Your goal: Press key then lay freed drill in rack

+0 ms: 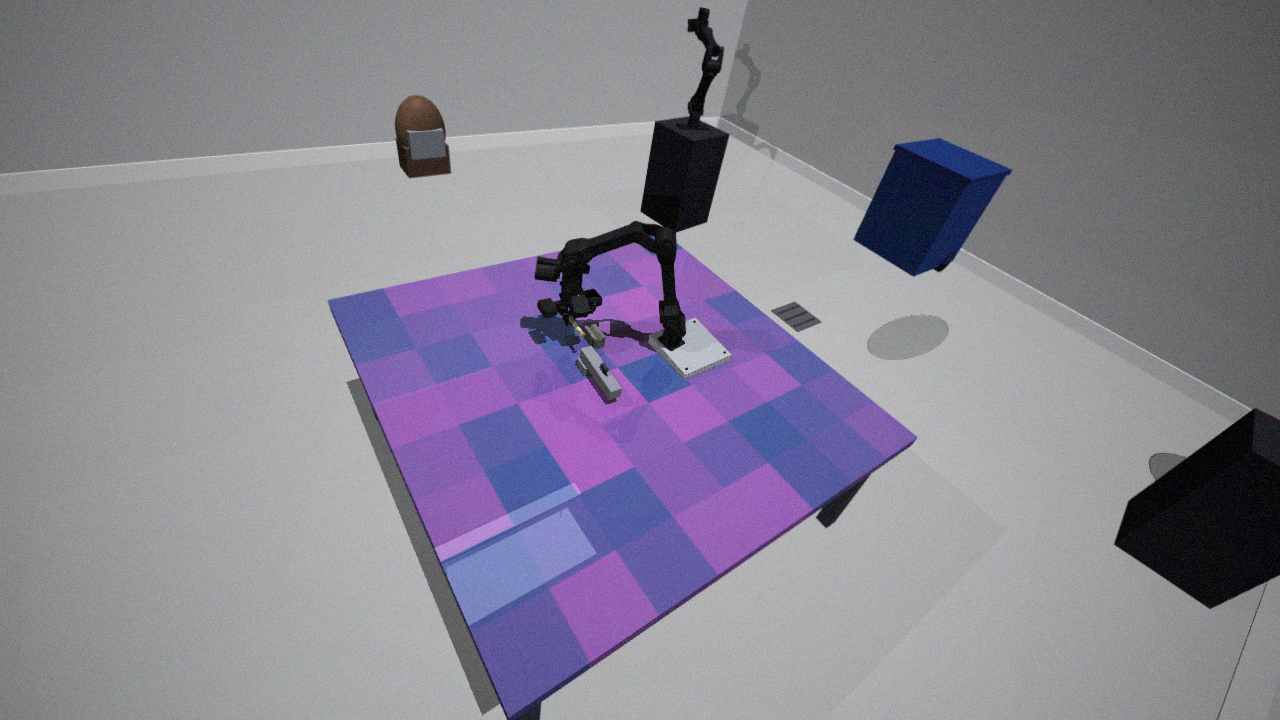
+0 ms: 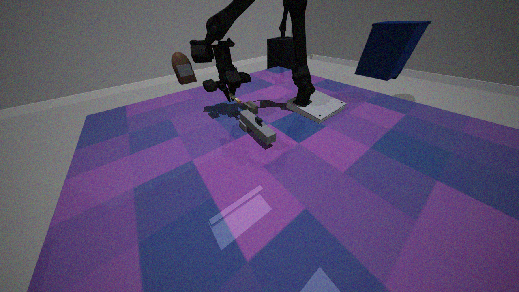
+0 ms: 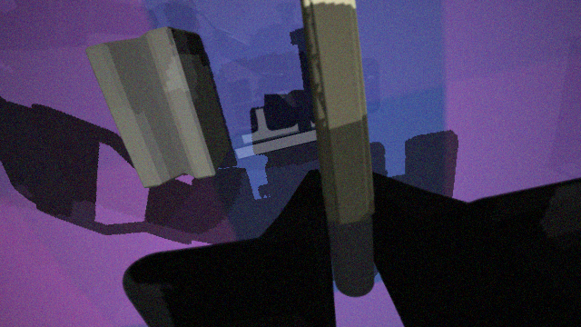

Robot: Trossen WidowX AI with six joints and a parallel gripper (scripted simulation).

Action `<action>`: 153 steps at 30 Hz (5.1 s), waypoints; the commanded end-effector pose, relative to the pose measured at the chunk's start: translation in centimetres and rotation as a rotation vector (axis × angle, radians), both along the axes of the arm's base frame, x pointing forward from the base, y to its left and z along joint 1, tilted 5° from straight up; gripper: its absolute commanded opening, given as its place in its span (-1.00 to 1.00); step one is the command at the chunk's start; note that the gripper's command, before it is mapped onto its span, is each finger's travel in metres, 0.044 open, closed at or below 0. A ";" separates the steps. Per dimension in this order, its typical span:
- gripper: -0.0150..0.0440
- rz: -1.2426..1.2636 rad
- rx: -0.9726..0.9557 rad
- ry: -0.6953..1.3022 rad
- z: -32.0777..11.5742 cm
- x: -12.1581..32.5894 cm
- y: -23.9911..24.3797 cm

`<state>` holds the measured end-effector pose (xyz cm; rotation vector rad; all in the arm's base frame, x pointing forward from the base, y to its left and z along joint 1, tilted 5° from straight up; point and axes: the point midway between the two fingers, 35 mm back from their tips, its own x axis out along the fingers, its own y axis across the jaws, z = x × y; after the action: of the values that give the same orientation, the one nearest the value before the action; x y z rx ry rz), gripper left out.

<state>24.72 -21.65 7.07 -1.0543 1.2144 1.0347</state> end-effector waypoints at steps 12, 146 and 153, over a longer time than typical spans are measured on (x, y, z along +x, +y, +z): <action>-0.49 0.006 -0.001 0.000 -0.1 -1.8 0.0; 1.00 -0.095 -0.130 -0.083 4.0 -8.2 -3.7; 1.00 -0.219 -0.247 -0.182 5.6 -4.8 -2.3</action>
<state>18.41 -24.69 12.18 -1.1338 1.2910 0.7120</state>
